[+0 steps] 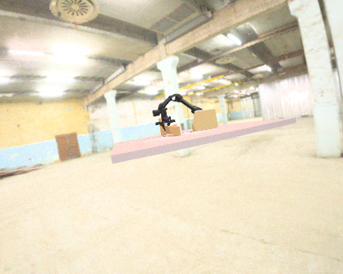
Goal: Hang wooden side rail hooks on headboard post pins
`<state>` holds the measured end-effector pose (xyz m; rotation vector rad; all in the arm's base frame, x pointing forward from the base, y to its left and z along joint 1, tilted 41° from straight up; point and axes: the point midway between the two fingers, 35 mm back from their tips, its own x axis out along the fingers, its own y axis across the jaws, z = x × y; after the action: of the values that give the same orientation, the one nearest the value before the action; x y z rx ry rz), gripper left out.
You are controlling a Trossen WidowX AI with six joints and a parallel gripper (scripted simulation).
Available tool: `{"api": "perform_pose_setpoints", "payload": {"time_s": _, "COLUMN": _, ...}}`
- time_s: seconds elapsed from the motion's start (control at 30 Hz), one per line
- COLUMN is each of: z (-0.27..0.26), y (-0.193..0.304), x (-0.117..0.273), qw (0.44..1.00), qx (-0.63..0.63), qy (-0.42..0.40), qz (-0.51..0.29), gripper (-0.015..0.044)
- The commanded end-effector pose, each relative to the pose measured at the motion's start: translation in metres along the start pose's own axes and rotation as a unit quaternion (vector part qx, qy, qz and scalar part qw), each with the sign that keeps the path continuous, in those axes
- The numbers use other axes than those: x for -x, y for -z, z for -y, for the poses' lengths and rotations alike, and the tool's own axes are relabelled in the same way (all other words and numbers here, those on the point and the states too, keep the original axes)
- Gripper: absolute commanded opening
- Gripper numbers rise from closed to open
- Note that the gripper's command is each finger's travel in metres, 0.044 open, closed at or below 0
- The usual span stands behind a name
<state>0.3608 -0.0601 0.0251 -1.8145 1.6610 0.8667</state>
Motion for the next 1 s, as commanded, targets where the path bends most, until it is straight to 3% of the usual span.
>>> {"api": "perform_pose_setpoints", "payload": {"time_s": 0.0, "z": 0.001, "y": 0.0012, "x": 0.0004, "qw": 1.0, "qx": -0.002, "qy": 0.003, "qz": -0.003, "gripper": 0.0}}
{"api": "perform_pose_setpoints", "payload": {"time_s": 0.97, "z": 0.001, "y": 0.0013, "x": -0.0044, "qw": 1.0, "qx": -0.002, "qy": 0.003, "qz": -0.003, "gripper": 0.0}}
